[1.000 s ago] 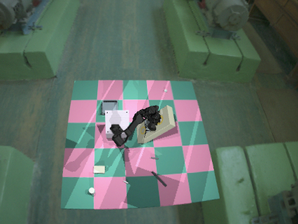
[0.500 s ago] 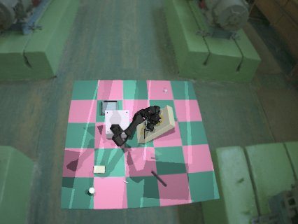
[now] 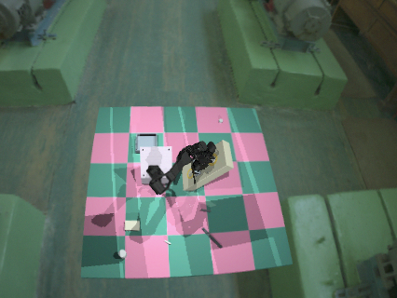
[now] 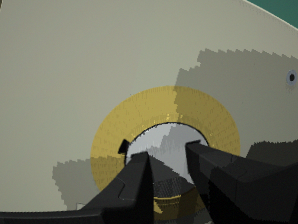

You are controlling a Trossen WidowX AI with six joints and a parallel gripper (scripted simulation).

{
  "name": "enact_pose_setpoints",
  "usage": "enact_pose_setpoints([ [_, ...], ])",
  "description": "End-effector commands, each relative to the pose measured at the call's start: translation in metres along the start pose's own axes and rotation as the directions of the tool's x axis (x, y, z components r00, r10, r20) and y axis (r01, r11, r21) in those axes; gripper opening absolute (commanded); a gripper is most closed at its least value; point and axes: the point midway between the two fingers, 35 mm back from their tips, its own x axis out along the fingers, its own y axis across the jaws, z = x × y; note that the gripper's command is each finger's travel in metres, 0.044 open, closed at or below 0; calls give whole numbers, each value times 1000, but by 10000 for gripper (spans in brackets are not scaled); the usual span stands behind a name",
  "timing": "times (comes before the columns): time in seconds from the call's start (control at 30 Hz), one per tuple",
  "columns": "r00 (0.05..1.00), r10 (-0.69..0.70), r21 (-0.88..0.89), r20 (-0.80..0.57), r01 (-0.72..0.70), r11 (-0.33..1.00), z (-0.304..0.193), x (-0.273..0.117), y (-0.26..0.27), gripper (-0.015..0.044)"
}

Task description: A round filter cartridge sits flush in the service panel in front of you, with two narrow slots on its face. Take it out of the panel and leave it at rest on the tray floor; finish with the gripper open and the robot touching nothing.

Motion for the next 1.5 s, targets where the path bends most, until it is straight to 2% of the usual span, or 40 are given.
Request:
enact_pose_setpoints([
  [0.0, 1000, 4, 132, -11, -3, 991, -1, 5, 1, 0],
  [0.27, 1000, 4, 400, -11, 1, 916, -1, 5, 1, 0],
  [0.6, 1000, 4, 683, -11, 5, 730, -1, 4, 1, 0],
  [0.77, 1000, 3, 644, -14, 7, 765, -2, 2, 1, 0],
  [1.27, 1000, 1, 606, -17, 10, 795, -2, -69, 1, 0],
  [1.47, 1000, 2, 604, -16, 8, 797, -1, -72, 1, 0],
])
